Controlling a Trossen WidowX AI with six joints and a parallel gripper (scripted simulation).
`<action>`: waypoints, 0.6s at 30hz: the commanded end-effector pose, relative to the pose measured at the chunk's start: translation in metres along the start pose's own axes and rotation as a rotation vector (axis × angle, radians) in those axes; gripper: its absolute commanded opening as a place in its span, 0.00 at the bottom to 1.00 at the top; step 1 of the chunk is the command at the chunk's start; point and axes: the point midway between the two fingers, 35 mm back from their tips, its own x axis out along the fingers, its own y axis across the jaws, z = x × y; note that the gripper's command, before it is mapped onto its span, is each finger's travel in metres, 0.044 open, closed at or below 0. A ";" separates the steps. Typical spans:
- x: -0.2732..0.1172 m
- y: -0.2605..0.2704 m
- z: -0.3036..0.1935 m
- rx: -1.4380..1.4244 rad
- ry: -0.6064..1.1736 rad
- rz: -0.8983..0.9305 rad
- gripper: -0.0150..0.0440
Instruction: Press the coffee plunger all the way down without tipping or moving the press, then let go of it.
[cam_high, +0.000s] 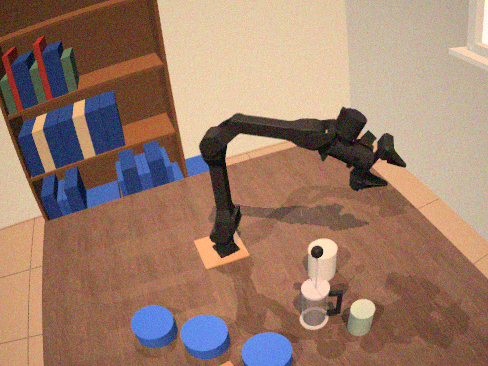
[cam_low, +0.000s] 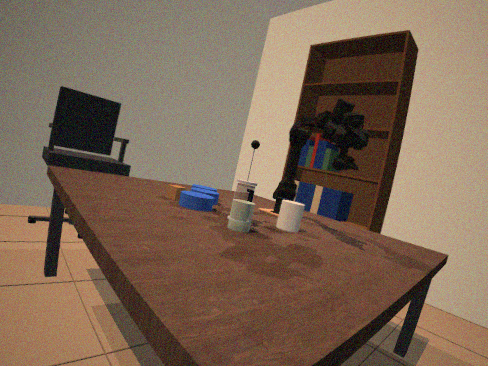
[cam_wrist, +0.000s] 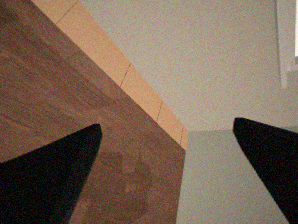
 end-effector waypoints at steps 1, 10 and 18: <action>-0.039 -0.014 -0.062 0.354 0.146 -0.052 1.00; -0.136 -0.025 -0.158 1.029 0.375 -0.289 1.00; -0.225 -0.010 -0.206 1.543 0.491 -0.591 1.00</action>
